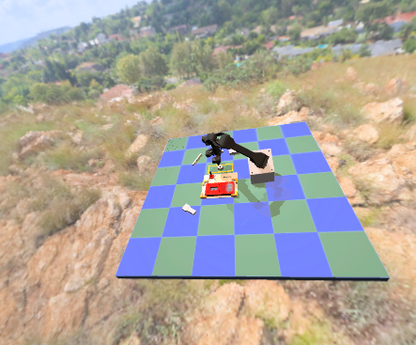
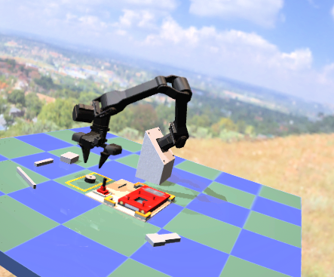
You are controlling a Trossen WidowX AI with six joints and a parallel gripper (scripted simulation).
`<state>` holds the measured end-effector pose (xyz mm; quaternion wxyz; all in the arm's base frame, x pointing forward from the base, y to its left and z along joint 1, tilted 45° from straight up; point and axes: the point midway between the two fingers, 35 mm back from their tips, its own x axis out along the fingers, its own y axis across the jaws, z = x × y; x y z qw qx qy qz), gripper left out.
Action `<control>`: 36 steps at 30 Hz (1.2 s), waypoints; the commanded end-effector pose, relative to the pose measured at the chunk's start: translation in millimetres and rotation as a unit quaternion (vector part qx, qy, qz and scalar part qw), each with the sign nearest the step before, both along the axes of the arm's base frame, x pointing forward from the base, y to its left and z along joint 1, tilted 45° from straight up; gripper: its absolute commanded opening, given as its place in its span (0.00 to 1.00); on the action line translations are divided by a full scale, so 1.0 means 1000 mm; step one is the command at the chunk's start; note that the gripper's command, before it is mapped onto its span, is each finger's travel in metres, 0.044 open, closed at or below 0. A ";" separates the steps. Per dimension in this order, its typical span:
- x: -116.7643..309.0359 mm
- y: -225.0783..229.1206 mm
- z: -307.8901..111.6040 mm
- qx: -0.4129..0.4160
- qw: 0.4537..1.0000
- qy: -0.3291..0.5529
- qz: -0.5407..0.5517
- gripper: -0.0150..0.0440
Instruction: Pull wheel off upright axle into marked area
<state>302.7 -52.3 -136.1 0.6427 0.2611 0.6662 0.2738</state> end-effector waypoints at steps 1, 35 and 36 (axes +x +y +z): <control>-0.001 -0.001 0.001 0.000 1.000 0.000 0.000 0.81; -0.081 -0.016 0.065 -0.001 1.000 0.002 0.005 1.00; -0.081 -0.016 0.065 -0.001 1.000 0.002 0.005 1.00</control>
